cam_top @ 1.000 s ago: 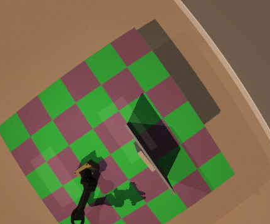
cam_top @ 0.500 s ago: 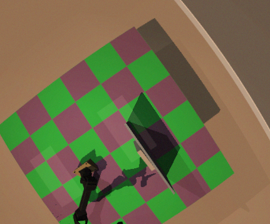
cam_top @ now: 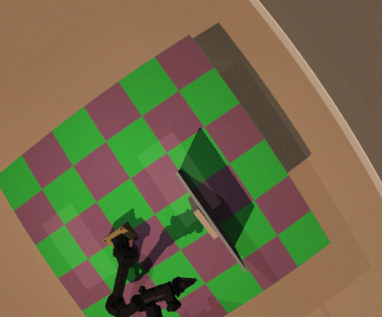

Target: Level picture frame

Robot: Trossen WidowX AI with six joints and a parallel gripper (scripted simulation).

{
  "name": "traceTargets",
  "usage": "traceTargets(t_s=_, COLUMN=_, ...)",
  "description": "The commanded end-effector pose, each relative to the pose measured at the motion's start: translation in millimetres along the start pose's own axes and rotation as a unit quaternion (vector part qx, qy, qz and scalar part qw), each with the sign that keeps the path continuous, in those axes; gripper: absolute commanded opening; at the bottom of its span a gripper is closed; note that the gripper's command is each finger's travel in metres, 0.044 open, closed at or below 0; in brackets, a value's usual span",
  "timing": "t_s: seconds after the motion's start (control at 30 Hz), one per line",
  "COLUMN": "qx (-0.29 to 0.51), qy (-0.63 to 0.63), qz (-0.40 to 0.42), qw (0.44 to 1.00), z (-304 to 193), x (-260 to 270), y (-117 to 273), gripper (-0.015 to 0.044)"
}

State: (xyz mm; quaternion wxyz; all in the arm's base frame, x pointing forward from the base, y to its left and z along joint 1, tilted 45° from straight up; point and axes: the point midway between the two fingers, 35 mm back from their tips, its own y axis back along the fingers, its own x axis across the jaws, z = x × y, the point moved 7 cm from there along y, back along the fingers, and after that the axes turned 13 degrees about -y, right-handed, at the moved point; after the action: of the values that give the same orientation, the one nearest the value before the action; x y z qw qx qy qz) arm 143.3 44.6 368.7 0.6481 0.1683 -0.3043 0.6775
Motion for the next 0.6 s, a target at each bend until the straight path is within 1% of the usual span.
traceTargets(t_s=0.0, qx=0.053, qy=-0.165, qz=-0.01, qw=0.985, z=-62, x=-24, y=-5, gripper=0.026)
traceTargets(t_s=0.2, qx=0.092, qy=-0.34, qz=-0.04, qw=0.935, z=-116, x=-53, y=-1, gripper=0.026)
traceTargets(t_s=0.57, qx=0.094, qy=-0.353, qz=-0.042, qw=0.93, z=-119, x=-55, y=0, gripper=0.026)
